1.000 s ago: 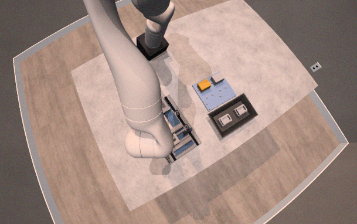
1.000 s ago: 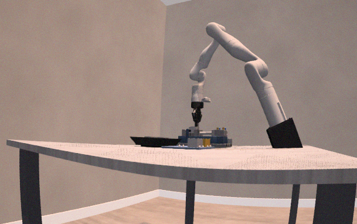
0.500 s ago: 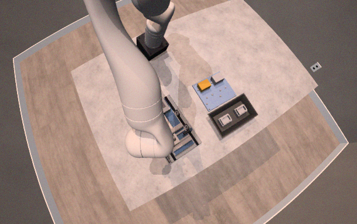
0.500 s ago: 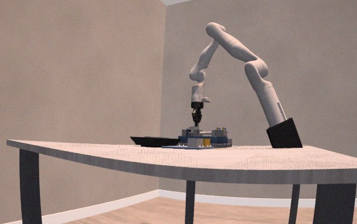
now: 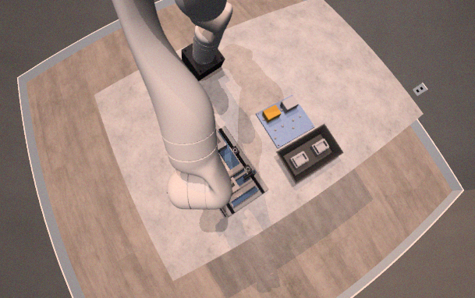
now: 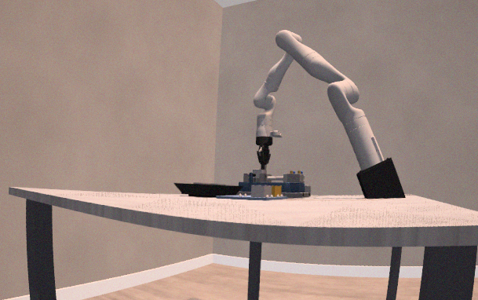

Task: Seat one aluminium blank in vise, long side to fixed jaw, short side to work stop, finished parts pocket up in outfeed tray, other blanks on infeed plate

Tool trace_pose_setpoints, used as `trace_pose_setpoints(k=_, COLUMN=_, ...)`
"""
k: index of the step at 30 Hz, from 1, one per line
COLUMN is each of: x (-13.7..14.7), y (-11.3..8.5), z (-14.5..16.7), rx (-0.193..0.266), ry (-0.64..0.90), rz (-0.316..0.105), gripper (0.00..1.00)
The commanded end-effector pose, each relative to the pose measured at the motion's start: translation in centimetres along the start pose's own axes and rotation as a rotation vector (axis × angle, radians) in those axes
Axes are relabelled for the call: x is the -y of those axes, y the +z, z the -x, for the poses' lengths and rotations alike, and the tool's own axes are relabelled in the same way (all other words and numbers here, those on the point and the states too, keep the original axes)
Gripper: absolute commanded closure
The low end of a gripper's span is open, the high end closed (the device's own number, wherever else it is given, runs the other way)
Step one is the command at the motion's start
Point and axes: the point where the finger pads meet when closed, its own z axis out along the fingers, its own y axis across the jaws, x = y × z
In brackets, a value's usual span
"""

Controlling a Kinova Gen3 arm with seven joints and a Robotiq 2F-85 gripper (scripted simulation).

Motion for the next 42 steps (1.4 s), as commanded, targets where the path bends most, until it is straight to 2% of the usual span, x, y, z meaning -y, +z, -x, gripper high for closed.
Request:
trace_pose_setpoints(k=1, x=0.00, y=-0.11, z=0.15, rx=0.005, ry=0.007, rz=-0.006, gripper=1.00)
trace_pose_setpoints(k=42, x=-0.87, y=-0.11, z=0.17, rx=0.005, ry=0.007, rz=-0.006, gripper=1.00)
